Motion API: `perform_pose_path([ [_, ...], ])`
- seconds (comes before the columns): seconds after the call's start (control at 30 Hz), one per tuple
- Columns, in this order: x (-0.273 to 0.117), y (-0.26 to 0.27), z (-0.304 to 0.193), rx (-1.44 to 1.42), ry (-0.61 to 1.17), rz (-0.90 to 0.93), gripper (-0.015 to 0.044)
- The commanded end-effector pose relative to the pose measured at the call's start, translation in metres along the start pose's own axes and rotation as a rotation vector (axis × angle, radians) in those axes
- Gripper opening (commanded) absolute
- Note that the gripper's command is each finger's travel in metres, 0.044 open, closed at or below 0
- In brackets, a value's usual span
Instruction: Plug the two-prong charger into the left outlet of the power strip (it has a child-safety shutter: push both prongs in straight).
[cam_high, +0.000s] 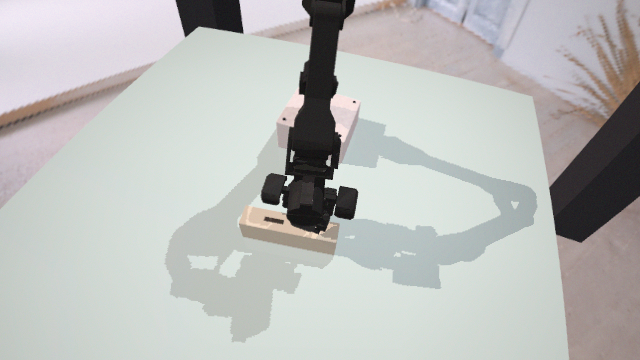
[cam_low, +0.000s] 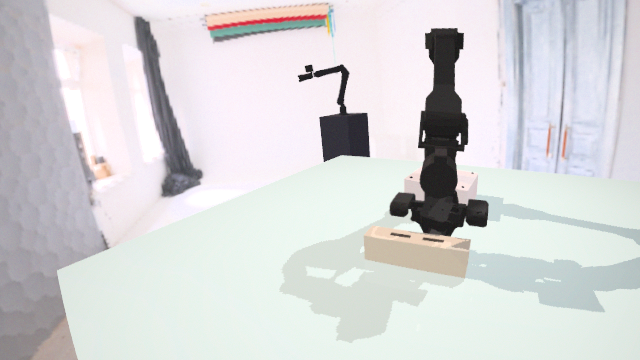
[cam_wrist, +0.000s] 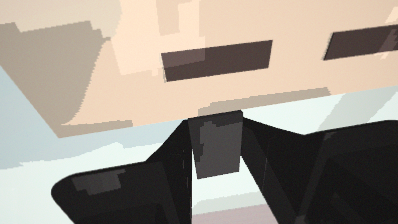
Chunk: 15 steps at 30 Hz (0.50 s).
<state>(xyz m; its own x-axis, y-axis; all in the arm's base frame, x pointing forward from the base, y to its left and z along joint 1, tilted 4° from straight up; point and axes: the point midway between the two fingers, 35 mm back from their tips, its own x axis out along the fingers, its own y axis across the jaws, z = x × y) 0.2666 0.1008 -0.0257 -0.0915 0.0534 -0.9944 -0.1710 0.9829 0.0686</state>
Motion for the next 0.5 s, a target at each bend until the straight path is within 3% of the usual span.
perform_pose_path([
  [0.0,-0.0027,0.0012,0.0112,-0.005,-0.028,0.004,0.0000],
  [0.47,-0.0056,0.0012,0.0161,-0.005,-0.028,0.004,0.0000],
])
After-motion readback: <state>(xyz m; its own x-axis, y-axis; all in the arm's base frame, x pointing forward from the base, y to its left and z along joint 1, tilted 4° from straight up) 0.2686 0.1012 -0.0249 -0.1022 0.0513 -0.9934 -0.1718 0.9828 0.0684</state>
